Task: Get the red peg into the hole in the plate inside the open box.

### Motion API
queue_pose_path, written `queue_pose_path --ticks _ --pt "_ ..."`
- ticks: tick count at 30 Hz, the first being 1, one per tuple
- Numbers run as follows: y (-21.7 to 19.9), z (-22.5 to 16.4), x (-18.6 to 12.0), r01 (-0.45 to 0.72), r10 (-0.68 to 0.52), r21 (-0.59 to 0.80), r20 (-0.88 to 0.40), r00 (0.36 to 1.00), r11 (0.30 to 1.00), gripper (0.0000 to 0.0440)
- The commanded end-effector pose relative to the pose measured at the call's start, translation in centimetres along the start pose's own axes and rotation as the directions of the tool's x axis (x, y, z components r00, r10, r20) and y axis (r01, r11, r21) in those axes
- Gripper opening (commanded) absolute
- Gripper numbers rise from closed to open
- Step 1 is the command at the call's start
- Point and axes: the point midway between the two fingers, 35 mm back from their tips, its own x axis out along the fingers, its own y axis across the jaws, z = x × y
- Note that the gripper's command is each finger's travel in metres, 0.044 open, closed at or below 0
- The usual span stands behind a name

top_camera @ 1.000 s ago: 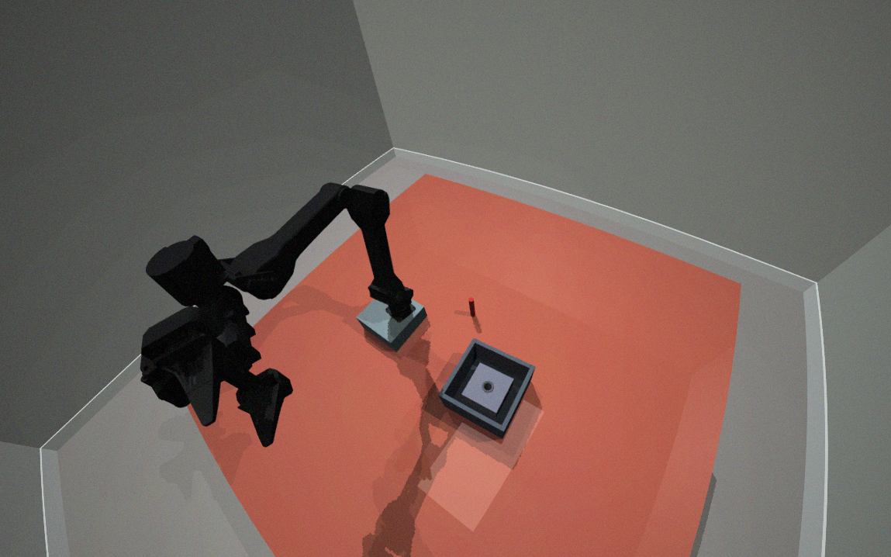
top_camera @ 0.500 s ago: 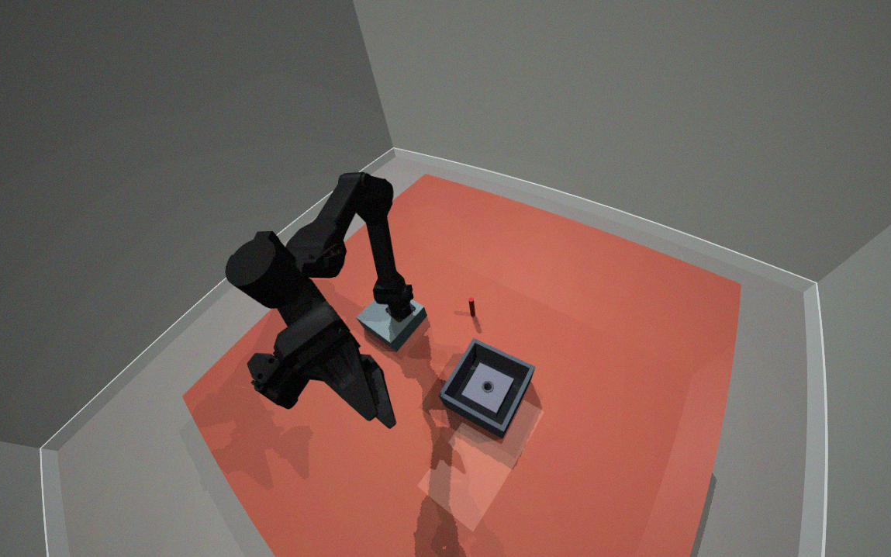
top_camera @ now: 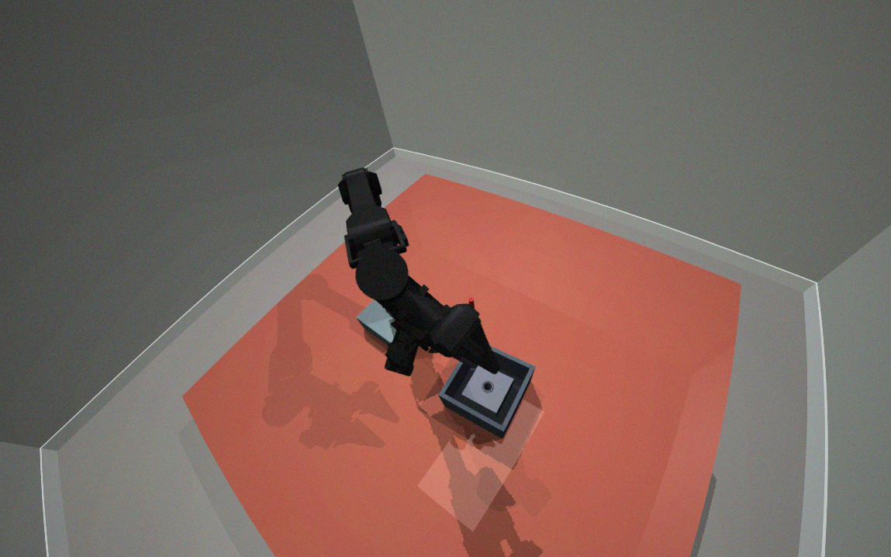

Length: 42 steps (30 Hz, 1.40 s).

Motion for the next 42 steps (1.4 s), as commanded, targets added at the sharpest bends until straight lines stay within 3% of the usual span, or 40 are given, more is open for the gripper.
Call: queue_pose_path --ticks 1,11,23,33,42 --pt "-2.9 -2.9 0.4 0.115 -0.114 0.004 -0.029 0.993 0.993 0.044" --pt "-10.9 -8.9 0.2 0.428 -0.429 -0.032 -0.069 0.901 0.903 0.044" --pt "-19.4 -12.7 -2.1 0.709 -0.715 -0.116 -0.004 0.7 0.695 0.044" --pt "-25.3 -14.3 -3.0 0.825 -0.828 -0.207 0.096 0.552 0.526 0.044" --pt "-29.3 -15.5 -2.1 0.828 -0.842 -0.326 0.142 0.52 0.457 0.044"
